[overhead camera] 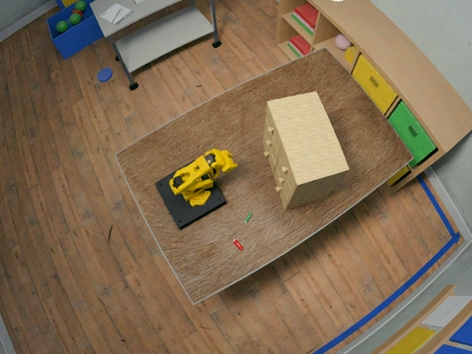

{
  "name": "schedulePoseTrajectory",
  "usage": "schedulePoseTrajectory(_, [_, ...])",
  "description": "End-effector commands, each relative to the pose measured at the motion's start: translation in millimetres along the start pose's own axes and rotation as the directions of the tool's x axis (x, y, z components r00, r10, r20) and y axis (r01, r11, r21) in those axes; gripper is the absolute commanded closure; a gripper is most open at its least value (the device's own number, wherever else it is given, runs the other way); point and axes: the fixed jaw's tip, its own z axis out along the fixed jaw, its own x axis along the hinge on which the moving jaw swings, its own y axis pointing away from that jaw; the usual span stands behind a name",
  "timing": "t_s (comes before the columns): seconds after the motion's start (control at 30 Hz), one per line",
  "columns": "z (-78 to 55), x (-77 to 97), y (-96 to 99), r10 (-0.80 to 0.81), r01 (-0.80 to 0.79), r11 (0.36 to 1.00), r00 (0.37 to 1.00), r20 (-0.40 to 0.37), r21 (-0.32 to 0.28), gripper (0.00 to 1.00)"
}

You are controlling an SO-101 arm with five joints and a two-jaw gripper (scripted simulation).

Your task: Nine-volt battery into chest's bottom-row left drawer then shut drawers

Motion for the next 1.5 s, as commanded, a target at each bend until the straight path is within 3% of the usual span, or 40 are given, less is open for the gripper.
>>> schedulePoseTrajectory(0.0, [0.3, 3.8, -1.0, 0.004, -0.004, 1.0, 0.999, -0.033, 0.005, 0.79])
schedulePoseTrajectory(0.27, [-4.7, 22.1, -1.0, 0.002, -0.001, 1.0, 0.989, -0.149, 0.007, 0.79])
schedulePoseTrajectory(0.43, [-4.7, 22.1, -1.0, 0.002, -0.001, 1.0, 0.989, -0.149, 0.007, 0.79])
schedulePoseTrajectory(1.0, [-4.3, 19.3, 0.4, 0.368, -0.364, 0.93, 0.919, -0.139, 0.055, 0.79])
schedulePoseTrajectory(1.47, [-4.0, 17.1, 0.8, 0.664, -0.658, 0.747, 0.738, -0.116, 0.094, 0.79])
